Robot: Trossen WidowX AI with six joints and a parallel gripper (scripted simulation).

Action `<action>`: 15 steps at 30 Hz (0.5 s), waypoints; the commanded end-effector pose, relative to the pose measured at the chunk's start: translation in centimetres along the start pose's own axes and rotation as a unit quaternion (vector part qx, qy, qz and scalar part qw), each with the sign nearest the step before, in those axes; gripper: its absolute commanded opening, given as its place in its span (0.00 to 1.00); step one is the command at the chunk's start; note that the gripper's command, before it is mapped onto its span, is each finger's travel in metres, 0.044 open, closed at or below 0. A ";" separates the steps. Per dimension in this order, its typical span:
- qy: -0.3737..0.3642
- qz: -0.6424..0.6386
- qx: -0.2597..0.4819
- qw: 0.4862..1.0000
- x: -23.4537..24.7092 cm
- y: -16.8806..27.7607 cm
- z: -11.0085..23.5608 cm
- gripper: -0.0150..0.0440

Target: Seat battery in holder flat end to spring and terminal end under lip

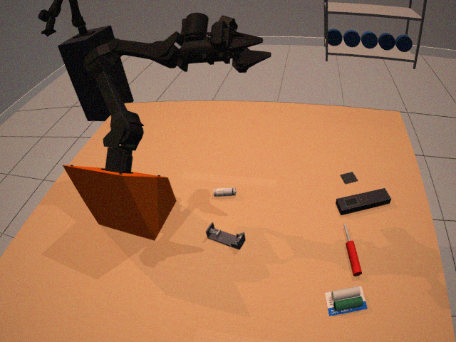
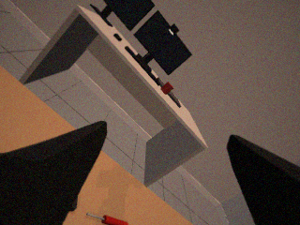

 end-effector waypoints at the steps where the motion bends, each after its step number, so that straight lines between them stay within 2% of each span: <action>1: -0.002 0.001 0.005 1.000 0.0 0.2 -0.1 0.89; 3: -0.014 0.006 0.041 0.999 0.3 1.8 -0.6 0.80; 6: -0.058 0.015 0.163 0.985 1.1 7.1 -1.8 0.67; 10: -0.107 -0.006 0.303 0.947 2.2 13.0 -1.8 0.65; 15: -0.157 -0.061 0.482 0.860 3.5 20.2 0.2 0.65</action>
Point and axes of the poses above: the point midway between the two fingers, 35 mm back from their tips, its own z axis back along the fingers, its own x axis across the jaws, y = z × x, the point moved 5 cm from there along z, back along the fingers, and after that the axes turned 15 degrees about -z, right-handed, at the moved point
